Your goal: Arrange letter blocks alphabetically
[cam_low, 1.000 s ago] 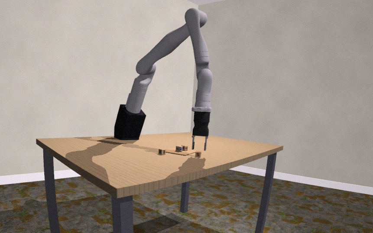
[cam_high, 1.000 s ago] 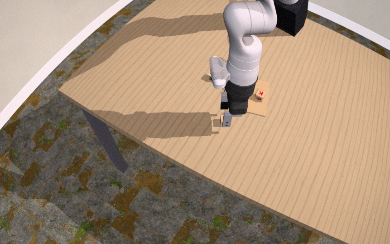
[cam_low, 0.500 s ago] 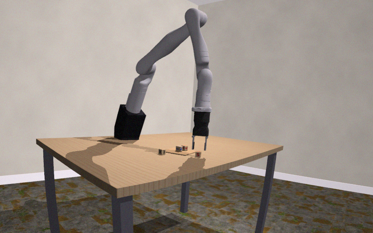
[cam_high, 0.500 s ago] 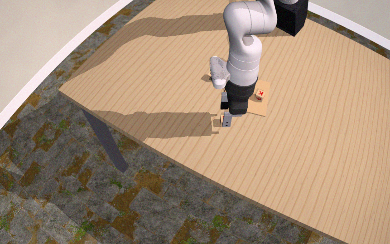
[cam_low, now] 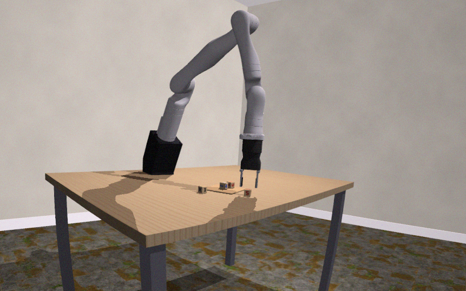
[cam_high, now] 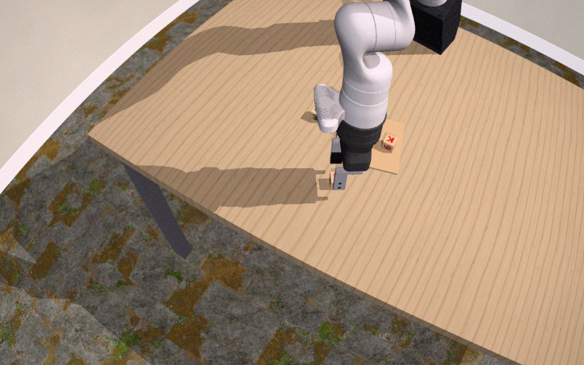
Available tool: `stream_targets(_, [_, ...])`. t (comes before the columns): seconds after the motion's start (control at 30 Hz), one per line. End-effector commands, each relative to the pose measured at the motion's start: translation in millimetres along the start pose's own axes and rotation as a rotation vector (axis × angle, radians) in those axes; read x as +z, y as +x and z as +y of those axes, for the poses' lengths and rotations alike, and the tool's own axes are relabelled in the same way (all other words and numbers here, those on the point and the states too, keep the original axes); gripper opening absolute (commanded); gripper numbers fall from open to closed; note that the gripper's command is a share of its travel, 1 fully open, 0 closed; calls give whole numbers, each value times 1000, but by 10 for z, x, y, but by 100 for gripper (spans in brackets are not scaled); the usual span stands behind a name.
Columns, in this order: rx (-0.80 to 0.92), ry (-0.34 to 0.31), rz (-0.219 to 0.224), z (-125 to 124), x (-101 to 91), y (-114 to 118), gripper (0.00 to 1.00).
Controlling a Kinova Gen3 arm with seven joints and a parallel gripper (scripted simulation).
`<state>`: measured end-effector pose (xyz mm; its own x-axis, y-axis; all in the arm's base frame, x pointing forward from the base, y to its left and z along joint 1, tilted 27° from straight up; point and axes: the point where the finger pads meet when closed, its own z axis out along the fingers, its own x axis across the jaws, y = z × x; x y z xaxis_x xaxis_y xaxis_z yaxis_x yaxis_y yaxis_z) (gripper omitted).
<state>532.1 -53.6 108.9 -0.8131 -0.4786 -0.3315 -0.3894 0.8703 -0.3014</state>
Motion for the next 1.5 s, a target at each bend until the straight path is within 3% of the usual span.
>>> stream_targets(0.0, [7, 1, -1, 1, 6, -10, 100])
stream_targets(1.47, [6, 0, 0, 13, 3, 20, 100])
